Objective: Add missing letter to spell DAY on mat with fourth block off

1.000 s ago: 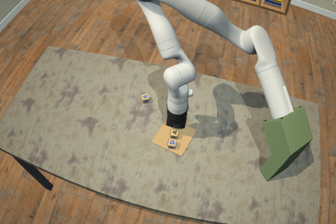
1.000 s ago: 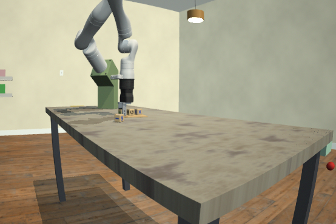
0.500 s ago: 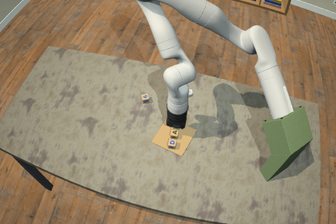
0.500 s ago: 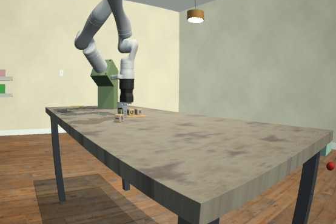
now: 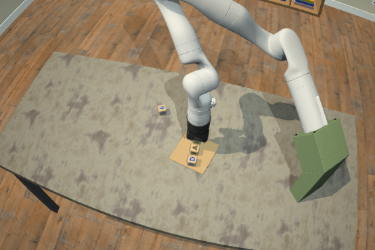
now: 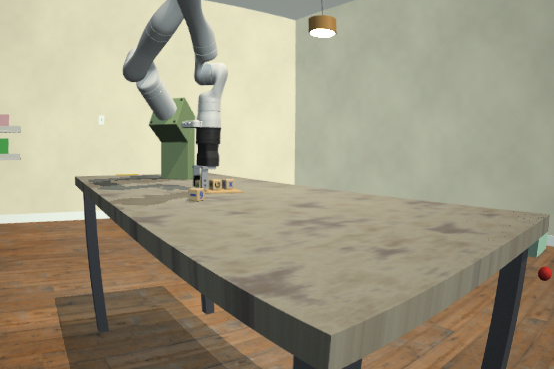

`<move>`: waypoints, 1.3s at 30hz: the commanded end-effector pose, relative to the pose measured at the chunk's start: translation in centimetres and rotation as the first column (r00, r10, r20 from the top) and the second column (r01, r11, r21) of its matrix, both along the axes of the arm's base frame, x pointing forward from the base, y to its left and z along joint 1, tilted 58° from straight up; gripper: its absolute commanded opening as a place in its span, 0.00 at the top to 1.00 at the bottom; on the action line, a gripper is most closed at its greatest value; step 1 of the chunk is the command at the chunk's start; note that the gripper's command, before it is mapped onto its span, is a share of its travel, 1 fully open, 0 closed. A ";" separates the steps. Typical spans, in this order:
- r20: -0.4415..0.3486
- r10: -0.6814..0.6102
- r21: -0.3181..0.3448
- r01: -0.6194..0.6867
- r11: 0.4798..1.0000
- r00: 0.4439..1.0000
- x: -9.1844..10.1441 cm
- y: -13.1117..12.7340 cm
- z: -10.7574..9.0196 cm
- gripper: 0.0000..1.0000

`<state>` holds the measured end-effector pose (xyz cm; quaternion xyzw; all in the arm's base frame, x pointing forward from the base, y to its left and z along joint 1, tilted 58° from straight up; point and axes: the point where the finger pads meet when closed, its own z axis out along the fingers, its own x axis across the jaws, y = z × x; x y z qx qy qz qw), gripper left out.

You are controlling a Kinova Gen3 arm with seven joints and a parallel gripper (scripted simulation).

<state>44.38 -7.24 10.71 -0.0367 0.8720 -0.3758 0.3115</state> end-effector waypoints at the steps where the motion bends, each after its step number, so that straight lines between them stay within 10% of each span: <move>1: 0.004 0.010 0.005 -0.010 1.000 1.000 0.1 0.6 0.2 0.13; 36: 0.004 0.010 0.005 -0.010 1.000 1.000 -4.5 5.5 4.3 0.13; 39: 0.004 0.010 0.005 -0.010 1.000 1.000 -4.5 5.5 4.3 0.00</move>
